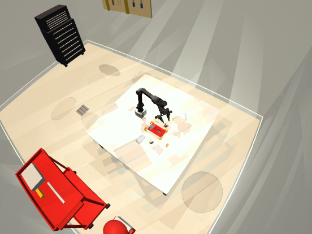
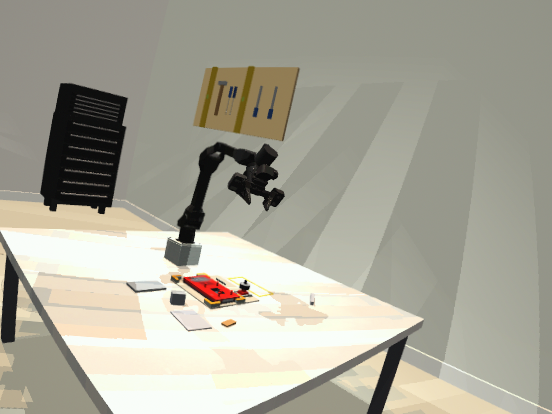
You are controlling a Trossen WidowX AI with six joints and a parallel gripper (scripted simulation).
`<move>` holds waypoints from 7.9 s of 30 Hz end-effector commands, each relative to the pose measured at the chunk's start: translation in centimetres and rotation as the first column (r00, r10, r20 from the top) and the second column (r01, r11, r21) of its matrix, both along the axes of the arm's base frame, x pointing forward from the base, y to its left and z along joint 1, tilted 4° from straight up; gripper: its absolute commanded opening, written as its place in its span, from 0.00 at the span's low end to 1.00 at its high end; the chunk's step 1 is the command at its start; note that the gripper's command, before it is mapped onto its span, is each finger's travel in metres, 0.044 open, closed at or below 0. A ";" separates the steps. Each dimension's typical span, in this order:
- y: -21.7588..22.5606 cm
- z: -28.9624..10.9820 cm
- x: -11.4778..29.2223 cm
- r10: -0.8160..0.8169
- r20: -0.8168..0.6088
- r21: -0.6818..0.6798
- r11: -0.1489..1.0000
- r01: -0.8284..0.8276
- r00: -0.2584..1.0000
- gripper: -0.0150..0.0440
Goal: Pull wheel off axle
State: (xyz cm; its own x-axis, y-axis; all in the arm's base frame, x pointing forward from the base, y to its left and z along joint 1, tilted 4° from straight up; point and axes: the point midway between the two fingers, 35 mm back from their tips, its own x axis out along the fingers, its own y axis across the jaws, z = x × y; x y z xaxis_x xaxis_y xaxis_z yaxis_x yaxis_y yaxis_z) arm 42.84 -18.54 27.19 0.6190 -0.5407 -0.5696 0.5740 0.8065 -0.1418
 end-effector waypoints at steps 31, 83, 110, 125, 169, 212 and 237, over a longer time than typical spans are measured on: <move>13.1 -22.6 -6.3 -0.600 -0.657 0.539 0.049 0.841 0.456 0.76; 14.5 -29.4 -6.1 -0.599 -0.662 0.530 0.053 0.846 0.452 0.25; 14.4 -28.5 -6.1 -0.599 -0.661 0.532 0.052 0.845 0.453 0.25; 14.4 -28.0 -6.1 -0.599 -0.660 0.534 0.051 0.844 0.453 0.25; 14.3 -26.5 -6.1 -0.600 -0.658 0.538 0.049 0.842 0.455 0.25; 23.1 -22.2 -9.2 -0.596 -0.662 0.537 0.044 0.843 0.453 0.25; 25.9 -27.5 -10.1 -0.594 -0.664 0.537 0.044 0.842 0.454 0.25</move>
